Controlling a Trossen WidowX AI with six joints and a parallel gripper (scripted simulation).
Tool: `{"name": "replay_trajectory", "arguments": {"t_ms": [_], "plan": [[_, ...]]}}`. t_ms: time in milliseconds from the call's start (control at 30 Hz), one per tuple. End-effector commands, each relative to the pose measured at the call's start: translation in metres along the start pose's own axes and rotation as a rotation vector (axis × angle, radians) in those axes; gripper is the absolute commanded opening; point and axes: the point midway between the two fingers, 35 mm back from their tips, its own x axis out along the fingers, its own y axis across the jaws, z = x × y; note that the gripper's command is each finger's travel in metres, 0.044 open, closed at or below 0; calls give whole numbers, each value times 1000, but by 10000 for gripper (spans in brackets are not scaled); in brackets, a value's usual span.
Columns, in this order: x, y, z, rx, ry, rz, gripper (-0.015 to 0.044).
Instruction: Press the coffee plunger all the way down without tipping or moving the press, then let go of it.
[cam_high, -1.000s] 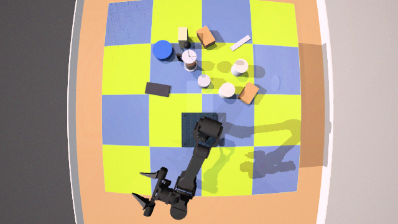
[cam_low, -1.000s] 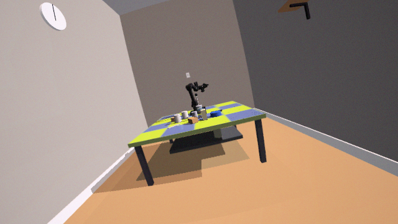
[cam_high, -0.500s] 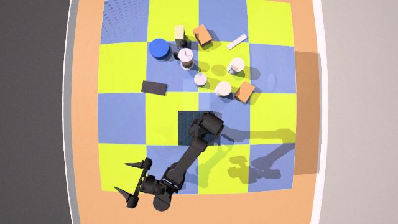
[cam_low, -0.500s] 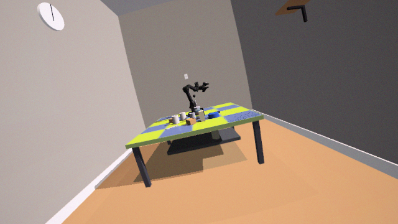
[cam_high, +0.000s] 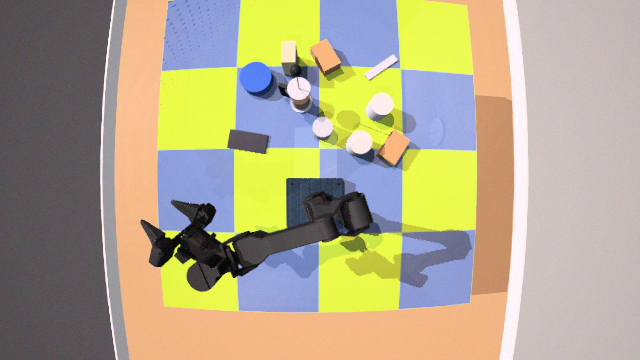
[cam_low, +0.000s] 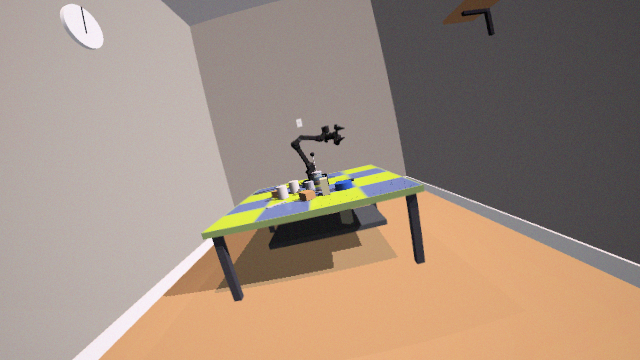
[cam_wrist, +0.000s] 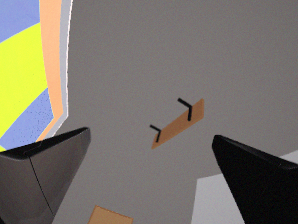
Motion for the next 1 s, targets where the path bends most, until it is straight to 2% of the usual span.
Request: {"name": "replay_trajectory", "arguments": {"t_ms": [0,233,533,733,967], "plan": [[29,13,-42,170,69,50,440],[62,51,-126,496,231,139,440],[62,104,-230,931,479,202,440],[38,144,-295,1298,676,214,440],[-13,181,-353,1742,936,142,440]]}}
